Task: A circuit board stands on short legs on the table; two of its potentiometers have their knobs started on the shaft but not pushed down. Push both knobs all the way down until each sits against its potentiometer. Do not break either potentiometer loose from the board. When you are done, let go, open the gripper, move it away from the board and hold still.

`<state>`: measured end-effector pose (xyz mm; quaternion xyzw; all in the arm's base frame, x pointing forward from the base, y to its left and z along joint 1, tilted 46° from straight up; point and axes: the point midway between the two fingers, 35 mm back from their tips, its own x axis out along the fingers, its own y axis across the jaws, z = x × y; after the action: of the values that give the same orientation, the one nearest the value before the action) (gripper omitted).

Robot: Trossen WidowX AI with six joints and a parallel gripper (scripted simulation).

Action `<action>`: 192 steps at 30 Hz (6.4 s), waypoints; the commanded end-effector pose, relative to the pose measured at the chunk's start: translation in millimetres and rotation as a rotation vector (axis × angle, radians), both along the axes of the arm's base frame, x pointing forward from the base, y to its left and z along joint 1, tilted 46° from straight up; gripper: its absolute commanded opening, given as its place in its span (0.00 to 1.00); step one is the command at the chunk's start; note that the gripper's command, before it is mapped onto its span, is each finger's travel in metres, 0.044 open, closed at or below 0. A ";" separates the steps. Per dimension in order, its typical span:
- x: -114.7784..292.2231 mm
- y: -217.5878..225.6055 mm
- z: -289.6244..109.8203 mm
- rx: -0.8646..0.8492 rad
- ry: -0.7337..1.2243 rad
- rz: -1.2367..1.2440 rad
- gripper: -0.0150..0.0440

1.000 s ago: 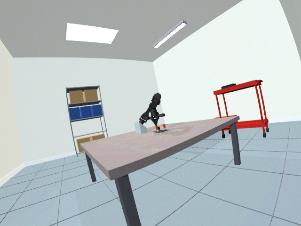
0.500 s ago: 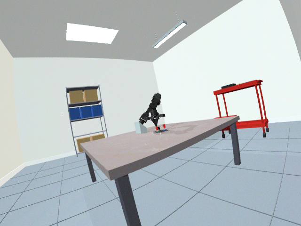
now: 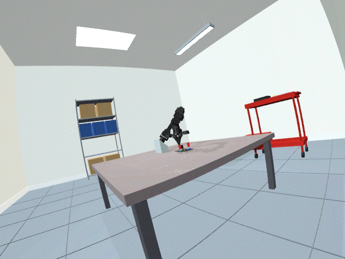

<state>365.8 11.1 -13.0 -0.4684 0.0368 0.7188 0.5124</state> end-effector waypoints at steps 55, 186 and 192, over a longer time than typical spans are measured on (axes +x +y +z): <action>0.4 13.9 -10.6 0.008 0.003 0.024 0.25; 46.4 -17.7 38.1 -0.095 1.698 -1.790 0.25; 48.6 -16.8 40.8 -0.099 1.846 -1.937 0.25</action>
<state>412.3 -6.8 25.5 0.3500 0.7017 0.1521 0.6017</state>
